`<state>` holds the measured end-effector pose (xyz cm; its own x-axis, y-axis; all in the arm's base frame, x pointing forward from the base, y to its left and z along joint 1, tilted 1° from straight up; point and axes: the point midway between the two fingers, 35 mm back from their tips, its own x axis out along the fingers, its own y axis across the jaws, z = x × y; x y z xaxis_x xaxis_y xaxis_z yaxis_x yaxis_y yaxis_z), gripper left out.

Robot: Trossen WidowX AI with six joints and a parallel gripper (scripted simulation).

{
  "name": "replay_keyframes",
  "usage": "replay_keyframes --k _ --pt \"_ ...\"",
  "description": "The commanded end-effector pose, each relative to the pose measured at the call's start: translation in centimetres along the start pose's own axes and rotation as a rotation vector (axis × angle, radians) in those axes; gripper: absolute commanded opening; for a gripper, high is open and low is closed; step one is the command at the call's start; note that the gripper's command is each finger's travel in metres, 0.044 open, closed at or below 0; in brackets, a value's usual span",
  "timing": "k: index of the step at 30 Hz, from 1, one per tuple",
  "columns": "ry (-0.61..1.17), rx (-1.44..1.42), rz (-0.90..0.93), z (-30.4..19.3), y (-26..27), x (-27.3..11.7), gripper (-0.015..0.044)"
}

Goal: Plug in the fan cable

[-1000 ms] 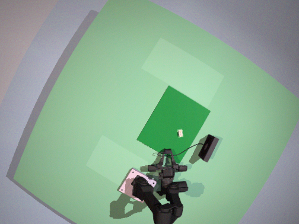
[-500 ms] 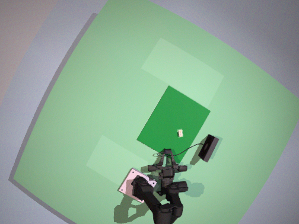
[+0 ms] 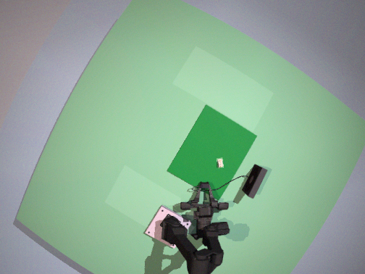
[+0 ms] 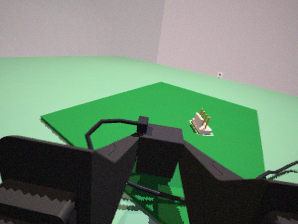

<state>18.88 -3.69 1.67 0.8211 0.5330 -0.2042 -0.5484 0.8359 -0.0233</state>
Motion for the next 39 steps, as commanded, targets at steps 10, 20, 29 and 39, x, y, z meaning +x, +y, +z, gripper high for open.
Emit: replay_keyframes --k 10,20,29,39 --pt "0.000 0.000 0.000 0.0 0.0 0.0 0.0205" --pt "0.000 0.000 0.000 0.0 0.0 0.0 0.0205" --pt "0.000 0.000 0.000 0.0 0.0 0.0 0.0258" --pt "0.358 0.364 0.094 0.5 -4.0 0.7 0.0440"
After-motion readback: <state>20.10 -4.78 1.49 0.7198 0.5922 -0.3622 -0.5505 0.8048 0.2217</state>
